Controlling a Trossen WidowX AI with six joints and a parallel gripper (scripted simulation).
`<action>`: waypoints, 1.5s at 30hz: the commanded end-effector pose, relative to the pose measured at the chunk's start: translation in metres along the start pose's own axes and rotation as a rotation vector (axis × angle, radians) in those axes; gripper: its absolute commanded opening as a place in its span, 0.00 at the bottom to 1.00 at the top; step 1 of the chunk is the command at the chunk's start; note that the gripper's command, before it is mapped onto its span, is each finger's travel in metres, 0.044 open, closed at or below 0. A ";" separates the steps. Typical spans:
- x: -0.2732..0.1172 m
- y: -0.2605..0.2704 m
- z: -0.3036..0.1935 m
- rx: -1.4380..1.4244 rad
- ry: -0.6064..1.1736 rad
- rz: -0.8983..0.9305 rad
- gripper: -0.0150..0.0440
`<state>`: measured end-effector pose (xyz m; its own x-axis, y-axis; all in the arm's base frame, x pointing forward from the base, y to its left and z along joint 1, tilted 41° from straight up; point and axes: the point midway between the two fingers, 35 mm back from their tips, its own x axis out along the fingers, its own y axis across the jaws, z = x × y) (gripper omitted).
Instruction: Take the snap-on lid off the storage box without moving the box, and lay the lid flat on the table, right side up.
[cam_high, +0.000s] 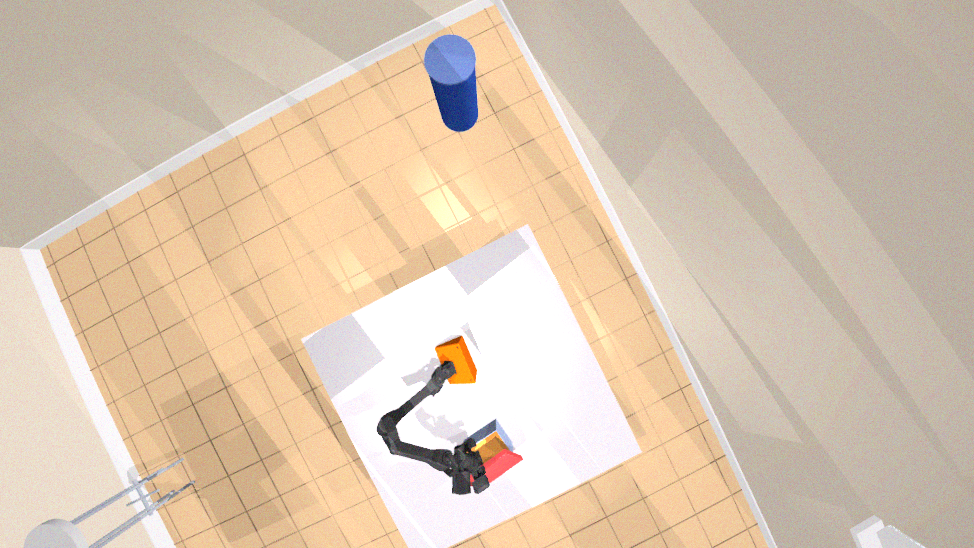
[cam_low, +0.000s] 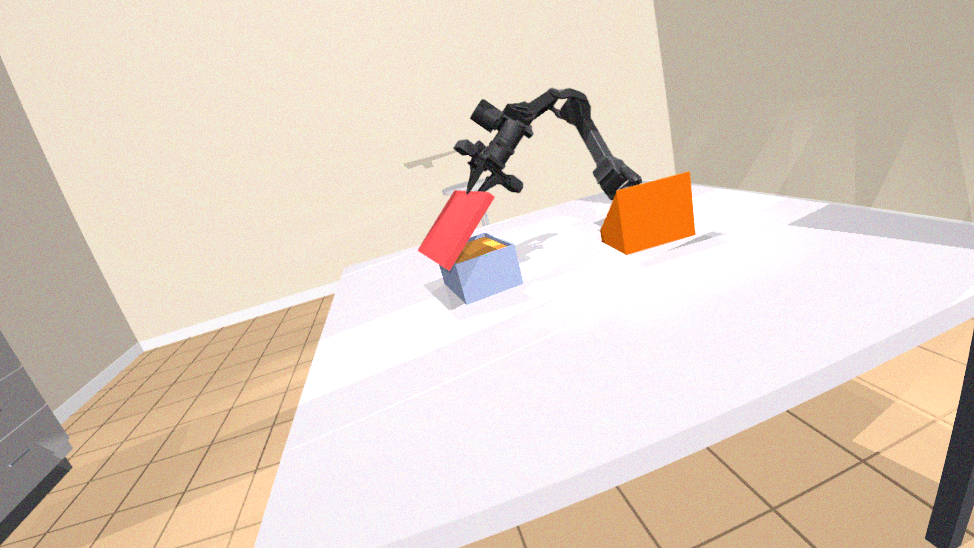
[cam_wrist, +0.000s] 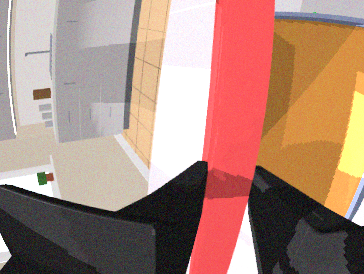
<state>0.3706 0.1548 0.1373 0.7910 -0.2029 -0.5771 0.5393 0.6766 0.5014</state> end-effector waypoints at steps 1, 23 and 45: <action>-0.004 0.006 0.000 0.005 -0.001 0.006 0.25; -0.014 0.013 -0.015 0.006 0.000 0.006 0.25; -0.018 0.010 -0.059 0.008 0.002 0.006 0.25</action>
<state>0.3470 0.2019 0.1197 0.7931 -0.1973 -0.5763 0.5373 0.6723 0.5092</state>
